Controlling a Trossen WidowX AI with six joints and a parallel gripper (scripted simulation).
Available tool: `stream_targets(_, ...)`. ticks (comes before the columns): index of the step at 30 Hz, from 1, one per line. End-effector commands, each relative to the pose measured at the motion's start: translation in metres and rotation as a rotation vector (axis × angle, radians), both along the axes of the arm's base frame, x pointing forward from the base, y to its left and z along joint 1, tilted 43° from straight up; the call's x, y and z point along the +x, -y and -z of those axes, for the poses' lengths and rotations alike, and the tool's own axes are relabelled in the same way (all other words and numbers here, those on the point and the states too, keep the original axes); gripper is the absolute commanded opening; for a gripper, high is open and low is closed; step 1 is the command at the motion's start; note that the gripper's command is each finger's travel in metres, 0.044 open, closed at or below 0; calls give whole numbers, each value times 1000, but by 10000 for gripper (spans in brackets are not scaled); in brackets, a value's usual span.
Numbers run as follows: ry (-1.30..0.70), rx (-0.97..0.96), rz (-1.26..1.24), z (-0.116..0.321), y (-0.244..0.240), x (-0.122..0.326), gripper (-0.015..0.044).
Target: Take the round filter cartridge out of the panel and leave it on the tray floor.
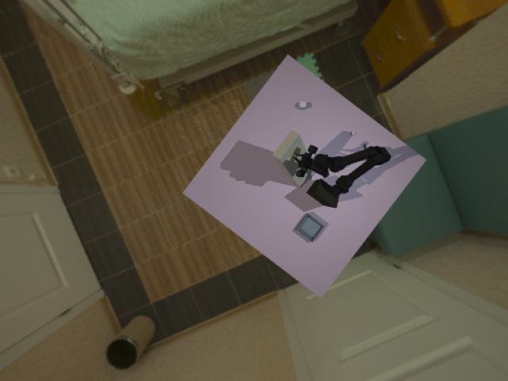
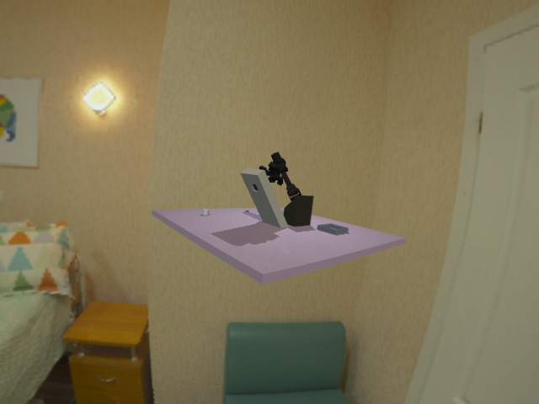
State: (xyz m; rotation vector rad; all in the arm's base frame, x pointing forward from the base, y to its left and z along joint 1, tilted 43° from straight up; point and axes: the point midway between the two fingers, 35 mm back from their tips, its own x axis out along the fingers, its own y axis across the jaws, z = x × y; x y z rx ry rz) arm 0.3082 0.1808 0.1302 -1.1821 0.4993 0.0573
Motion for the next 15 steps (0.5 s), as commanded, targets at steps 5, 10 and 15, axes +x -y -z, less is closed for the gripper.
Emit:
stream_targets(5,-4,-3,-6,0,-1,1,91)
stream_targets(10,-4,-3,-6,1,0,3,91)
stream_targets(15,-4,-3,-6,2,0,5,91)
